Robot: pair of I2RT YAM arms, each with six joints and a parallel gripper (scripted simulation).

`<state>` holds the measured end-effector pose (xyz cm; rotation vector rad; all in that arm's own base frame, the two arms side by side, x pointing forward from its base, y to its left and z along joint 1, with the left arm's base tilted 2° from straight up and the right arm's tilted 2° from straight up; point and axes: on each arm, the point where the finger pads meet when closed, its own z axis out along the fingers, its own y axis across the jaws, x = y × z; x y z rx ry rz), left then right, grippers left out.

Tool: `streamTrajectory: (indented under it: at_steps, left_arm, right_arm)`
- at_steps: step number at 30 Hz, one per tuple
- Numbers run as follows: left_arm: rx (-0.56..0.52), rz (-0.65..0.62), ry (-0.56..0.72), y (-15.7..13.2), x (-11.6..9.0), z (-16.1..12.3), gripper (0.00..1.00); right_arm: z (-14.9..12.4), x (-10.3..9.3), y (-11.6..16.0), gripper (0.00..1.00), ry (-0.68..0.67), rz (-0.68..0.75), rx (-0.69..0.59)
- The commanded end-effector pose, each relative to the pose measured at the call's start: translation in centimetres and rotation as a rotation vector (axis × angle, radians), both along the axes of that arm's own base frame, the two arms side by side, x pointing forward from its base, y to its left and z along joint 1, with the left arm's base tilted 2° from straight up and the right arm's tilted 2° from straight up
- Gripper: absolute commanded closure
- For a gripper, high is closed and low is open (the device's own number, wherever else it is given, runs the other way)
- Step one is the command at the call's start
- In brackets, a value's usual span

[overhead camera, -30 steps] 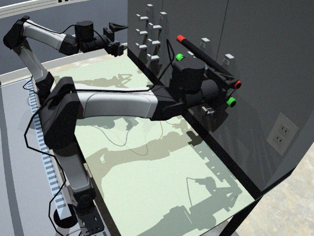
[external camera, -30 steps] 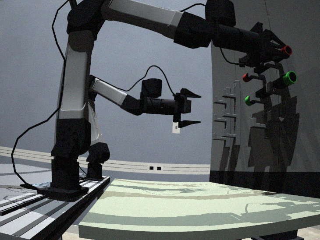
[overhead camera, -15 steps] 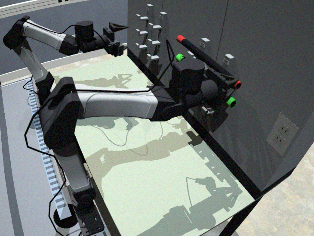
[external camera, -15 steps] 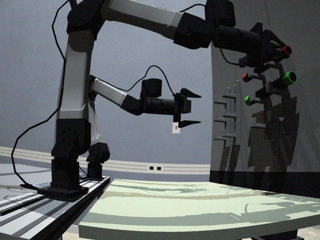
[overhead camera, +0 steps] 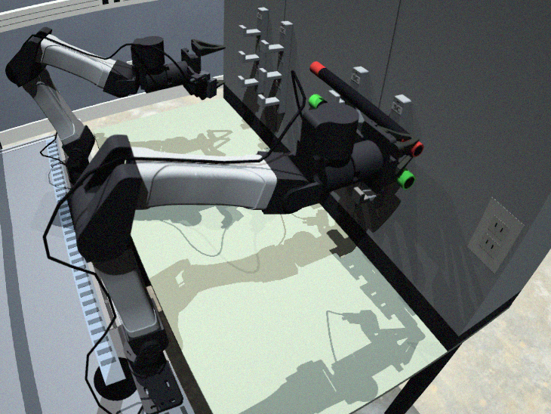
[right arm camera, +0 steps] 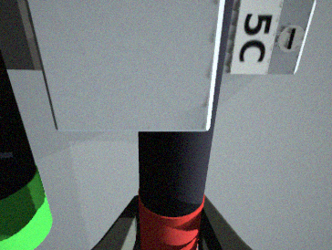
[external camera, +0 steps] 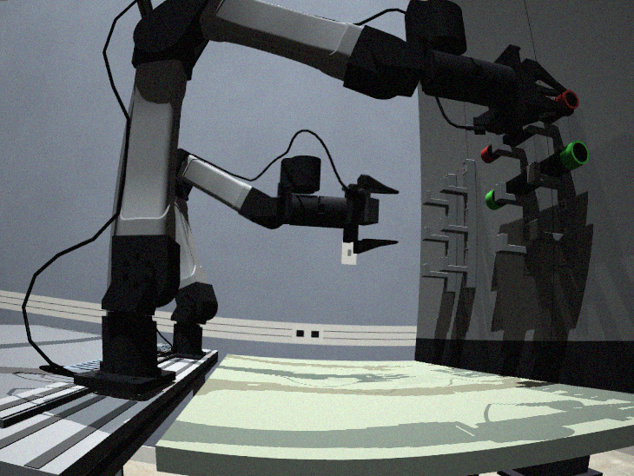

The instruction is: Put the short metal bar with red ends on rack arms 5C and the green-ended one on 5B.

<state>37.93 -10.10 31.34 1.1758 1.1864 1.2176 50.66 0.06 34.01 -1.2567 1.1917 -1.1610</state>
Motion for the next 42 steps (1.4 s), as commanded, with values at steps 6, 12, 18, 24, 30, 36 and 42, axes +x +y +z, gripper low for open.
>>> streamTrajectory:
  at_steps: [6,12,18,24,30,36,42]
  left_arm:
    - [-0.008,-0.008,0.0,0.17,-0.48,-0.19,0.0]
    - [-0.008,-0.008,0.0,0.17,-0.48,-0.19,0.0]
    - [-0.008,-0.008,0.0,0.17,-0.48,-0.19,0.0]
    - [-0.008,-0.008,0.0,0.17,-0.48,-0.19,0.0]
    - [-0.008,-0.008,0.0,0.17,-0.48,-0.19,0.0]
    - [-0.008,-0.008,0.0,0.17,-0.48,-0.19,0.0]
    - [-0.008,-0.008,0.0,0.17,-0.48,-0.19,0.0]
  right_arm:
    - [-1.09,0.35,-0.26,1.0,0.001,-0.007,0.02]
    - [-1.21,0.35,-0.26,1.0,0.001,-0.007,0.02]
    - [-1.29,0.35,-0.26,1.0,0.001,-0.007,0.02]
    - [-1.41,0.34,-0.25,1.0,0.001,-0.007,0.02]
    - [-1.52,0.34,-0.25,1.0,0.001,-0.007,0.02]
    - [-1.62,0.34,-0.25,1.0,0.001,-0.007,0.02]
    - [-1.74,0.33,-0.25,1.0,0.001,-0.007,0.02]
